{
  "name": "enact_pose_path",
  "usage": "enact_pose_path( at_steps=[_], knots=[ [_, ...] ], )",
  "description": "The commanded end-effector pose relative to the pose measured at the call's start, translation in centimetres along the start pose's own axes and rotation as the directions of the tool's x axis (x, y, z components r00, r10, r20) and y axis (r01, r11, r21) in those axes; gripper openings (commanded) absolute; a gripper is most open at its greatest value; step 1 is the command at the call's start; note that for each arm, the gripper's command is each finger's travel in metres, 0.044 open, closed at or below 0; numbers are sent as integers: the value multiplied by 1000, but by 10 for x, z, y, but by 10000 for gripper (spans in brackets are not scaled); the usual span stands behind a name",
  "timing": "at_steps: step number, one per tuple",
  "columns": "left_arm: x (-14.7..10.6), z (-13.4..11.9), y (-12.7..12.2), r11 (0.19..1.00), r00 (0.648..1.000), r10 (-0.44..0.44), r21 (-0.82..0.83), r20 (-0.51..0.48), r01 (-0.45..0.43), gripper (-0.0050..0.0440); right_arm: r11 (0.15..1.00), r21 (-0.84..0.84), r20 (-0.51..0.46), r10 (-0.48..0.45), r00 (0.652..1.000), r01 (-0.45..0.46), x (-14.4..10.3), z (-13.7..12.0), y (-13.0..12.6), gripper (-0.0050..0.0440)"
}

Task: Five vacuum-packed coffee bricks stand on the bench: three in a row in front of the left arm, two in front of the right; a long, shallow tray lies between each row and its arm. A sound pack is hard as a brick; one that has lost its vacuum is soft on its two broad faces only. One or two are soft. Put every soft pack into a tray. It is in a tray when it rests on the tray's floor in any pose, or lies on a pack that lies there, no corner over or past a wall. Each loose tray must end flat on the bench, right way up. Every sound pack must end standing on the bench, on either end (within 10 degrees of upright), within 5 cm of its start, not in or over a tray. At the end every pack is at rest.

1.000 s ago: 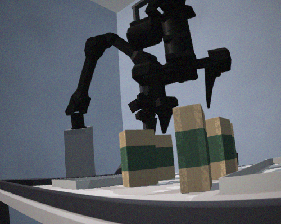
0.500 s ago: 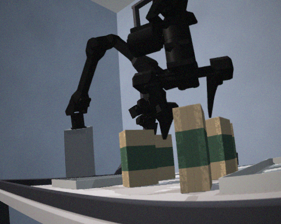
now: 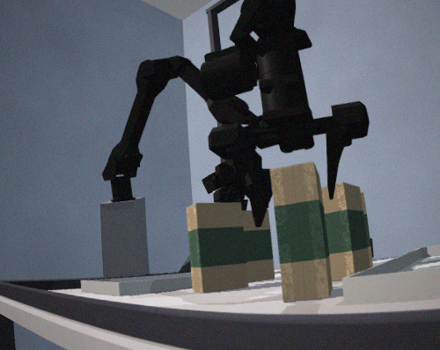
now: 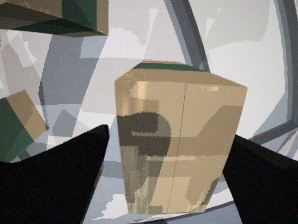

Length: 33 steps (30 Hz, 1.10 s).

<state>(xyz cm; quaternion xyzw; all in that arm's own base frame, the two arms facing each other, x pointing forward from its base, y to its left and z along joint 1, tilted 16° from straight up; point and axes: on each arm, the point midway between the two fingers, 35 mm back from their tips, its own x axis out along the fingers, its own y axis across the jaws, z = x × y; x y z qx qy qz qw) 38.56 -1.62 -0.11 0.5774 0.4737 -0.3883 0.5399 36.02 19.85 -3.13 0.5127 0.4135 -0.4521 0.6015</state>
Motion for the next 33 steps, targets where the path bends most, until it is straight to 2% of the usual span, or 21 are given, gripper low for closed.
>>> enact_pose_path(
  at_steps=[1,17,33],
  knots=[
    [4,0,3,1000,1000,11,2,4,-11,358,1000,-1,-7,11,1000,-11,2,-1,3,353],
    [23,1,3,1000,1000,11,2,4,-11,358,1000,-1,-7,11,1000,-11,20,-1,4,353],
    [23,1,3,1000,1000,11,2,3,-11,358,1000,-1,-7,11,1000,-11,20,-1,4,353]
  ],
)
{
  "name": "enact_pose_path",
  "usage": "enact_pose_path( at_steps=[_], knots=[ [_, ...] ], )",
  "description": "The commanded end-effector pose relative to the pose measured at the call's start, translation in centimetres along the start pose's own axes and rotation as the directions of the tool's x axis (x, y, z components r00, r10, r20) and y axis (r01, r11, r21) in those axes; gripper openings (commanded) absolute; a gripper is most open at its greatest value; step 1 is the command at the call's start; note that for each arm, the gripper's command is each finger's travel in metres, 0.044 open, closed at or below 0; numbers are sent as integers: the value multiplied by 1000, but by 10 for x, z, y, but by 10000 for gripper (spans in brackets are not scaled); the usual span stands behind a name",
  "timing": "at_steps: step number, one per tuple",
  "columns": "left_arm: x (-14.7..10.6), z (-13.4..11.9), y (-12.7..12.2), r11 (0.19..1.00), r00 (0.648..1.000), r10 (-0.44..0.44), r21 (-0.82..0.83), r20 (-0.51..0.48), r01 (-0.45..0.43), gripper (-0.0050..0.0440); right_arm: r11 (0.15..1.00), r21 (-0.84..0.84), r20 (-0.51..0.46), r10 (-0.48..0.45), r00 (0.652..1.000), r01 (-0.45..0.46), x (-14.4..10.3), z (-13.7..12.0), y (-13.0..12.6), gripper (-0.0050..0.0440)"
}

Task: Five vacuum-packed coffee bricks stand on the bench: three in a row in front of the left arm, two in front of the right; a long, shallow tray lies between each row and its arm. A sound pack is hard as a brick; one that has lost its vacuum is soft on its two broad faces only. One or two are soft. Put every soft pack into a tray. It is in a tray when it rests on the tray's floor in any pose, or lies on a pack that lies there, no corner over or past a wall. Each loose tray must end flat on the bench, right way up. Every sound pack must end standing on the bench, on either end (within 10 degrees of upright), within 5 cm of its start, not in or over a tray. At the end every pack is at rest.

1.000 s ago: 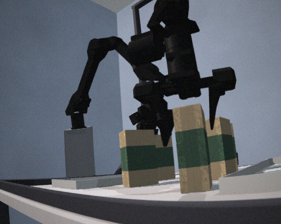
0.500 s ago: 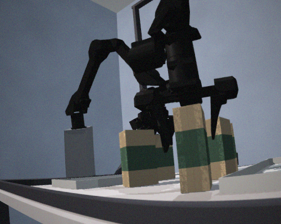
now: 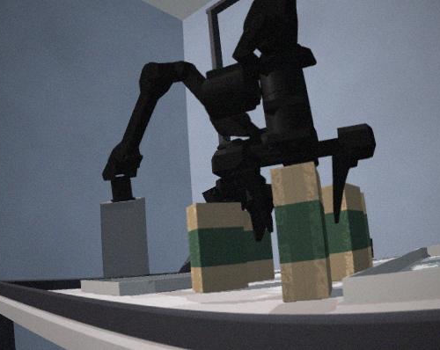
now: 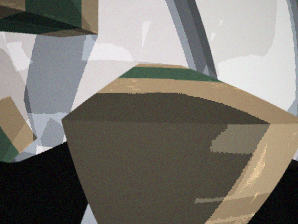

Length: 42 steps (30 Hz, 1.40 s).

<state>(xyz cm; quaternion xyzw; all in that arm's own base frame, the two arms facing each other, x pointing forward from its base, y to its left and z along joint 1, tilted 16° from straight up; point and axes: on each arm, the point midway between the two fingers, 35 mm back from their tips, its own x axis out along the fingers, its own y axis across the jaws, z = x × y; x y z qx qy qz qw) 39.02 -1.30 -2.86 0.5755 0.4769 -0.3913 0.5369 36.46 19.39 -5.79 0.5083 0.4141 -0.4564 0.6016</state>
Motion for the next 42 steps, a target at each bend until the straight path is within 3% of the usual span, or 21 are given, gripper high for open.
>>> enact_pose_path(
  at_steps=[1,3,4,5,42],
  knots=[
    [-5,0,6,1000,1000,22,0,5,-22,358,1000,2,-14,21,1000,-21,-7,-2,6,353],
    [-5,0,6,1000,1000,22,0,5,-22,358,1000,2,-14,21,1000,-21,-7,-2,6,353],
    [-5,0,6,1000,1000,22,0,5,-22,358,1000,2,-14,21,1000,-21,-7,-2,6,103],
    [-5,0,6,1000,1000,22,0,5,-22,108,1000,2,-14,21,1000,-21,-7,-2,6,103],
    [-5,0,6,1000,1000,22,0,5,-22,108,1000,2,-14,21,1000,-21,-9,-2,6,103]
  ],
)
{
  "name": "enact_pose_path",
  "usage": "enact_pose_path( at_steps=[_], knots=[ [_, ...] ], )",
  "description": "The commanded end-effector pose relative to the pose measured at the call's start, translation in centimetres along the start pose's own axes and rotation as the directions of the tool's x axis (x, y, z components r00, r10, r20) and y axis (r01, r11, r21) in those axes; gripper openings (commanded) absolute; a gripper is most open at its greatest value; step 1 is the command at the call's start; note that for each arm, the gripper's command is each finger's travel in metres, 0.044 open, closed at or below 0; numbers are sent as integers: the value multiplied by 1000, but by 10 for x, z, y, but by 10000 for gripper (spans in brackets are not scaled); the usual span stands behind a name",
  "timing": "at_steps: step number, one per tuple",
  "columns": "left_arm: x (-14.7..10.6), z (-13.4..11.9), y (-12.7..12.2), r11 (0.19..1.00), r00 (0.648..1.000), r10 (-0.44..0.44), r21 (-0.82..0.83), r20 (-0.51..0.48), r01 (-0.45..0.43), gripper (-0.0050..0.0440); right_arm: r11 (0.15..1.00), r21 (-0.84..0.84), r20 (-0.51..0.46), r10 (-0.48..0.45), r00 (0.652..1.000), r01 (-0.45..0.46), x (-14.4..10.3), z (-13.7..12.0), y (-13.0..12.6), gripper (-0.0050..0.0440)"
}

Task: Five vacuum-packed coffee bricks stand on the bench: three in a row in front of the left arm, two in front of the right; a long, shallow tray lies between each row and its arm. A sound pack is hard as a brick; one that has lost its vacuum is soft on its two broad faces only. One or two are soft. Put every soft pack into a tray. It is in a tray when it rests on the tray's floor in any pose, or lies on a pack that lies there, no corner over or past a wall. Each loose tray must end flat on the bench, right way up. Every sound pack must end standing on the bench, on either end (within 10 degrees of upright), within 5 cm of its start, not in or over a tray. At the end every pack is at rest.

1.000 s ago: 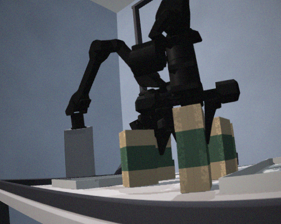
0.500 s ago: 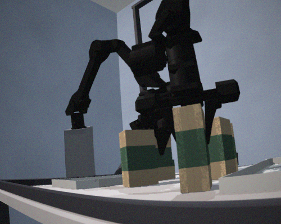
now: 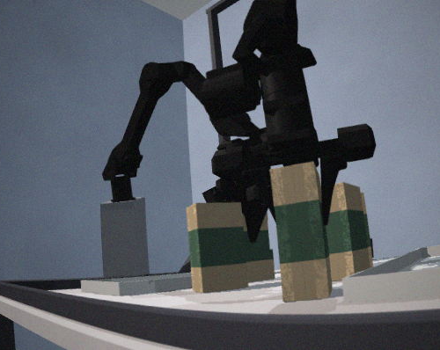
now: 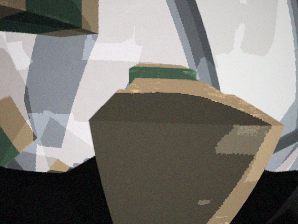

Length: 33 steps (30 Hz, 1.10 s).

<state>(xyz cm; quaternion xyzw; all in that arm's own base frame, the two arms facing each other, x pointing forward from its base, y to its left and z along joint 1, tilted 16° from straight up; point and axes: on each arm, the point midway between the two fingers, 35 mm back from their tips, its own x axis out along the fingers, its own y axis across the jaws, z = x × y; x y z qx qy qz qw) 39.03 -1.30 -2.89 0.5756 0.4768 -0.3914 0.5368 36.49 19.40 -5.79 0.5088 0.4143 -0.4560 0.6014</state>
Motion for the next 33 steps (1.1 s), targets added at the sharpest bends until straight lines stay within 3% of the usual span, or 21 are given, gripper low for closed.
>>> enact_pose_path(
  at_steps=[1,33],
  knots=[
    [-6,0,6,1000,1000,22,0,5,-22,358,1000,1,-13,20,1000,-20,-11,-2,6,103],
    [-6,0,6,1000,1000,22,0,5,-22,358,1000,2,-14,20,1000,-20,-63,-1,5,103]
  ],
)
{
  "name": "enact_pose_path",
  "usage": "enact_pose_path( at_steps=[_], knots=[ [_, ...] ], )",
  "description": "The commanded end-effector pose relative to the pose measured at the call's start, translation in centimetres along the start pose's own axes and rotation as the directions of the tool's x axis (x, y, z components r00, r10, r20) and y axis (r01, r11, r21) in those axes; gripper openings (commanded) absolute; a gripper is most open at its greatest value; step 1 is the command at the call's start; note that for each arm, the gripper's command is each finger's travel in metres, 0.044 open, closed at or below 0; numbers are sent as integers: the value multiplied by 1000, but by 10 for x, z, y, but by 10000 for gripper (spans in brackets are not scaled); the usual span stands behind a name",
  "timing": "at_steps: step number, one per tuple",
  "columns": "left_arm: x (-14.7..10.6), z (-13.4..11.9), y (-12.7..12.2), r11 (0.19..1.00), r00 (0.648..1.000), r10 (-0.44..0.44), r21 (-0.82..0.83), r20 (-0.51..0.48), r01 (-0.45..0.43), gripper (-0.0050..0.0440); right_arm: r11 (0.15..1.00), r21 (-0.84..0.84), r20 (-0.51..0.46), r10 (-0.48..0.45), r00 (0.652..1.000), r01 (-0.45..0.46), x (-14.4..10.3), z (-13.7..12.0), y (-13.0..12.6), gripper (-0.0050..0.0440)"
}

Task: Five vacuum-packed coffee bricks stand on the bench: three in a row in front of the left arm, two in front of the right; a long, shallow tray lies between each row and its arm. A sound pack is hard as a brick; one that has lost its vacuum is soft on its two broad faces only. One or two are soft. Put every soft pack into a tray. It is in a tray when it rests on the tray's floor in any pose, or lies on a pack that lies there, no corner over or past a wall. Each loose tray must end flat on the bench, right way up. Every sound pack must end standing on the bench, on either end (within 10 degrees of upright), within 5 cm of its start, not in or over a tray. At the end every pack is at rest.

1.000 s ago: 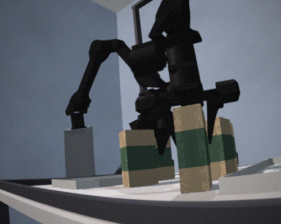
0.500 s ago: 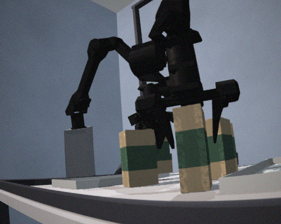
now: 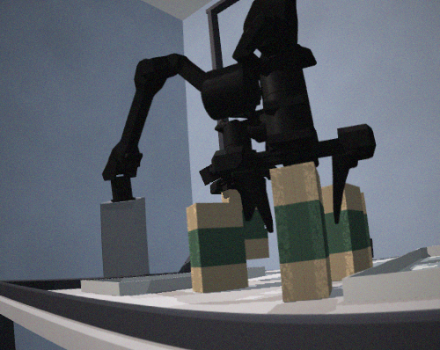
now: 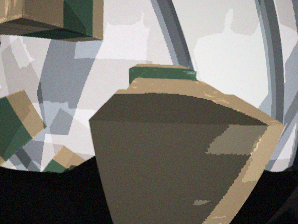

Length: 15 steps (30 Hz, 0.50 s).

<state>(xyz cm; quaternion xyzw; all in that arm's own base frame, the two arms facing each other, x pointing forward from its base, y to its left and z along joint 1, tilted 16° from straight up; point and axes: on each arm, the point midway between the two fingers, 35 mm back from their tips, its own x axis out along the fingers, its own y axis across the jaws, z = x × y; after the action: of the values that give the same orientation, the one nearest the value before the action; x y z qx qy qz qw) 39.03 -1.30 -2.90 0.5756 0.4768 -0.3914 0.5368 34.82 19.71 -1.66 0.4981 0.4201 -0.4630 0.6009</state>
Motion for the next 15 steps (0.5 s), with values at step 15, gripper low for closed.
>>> enact_pose_path(
  at_steps=[15],
  knots=[
    [-85,0,5,1000,1000,22,0,6,-22,358,999,14,-23,44,999,-44,-19,-3,11,103]
  ],
)
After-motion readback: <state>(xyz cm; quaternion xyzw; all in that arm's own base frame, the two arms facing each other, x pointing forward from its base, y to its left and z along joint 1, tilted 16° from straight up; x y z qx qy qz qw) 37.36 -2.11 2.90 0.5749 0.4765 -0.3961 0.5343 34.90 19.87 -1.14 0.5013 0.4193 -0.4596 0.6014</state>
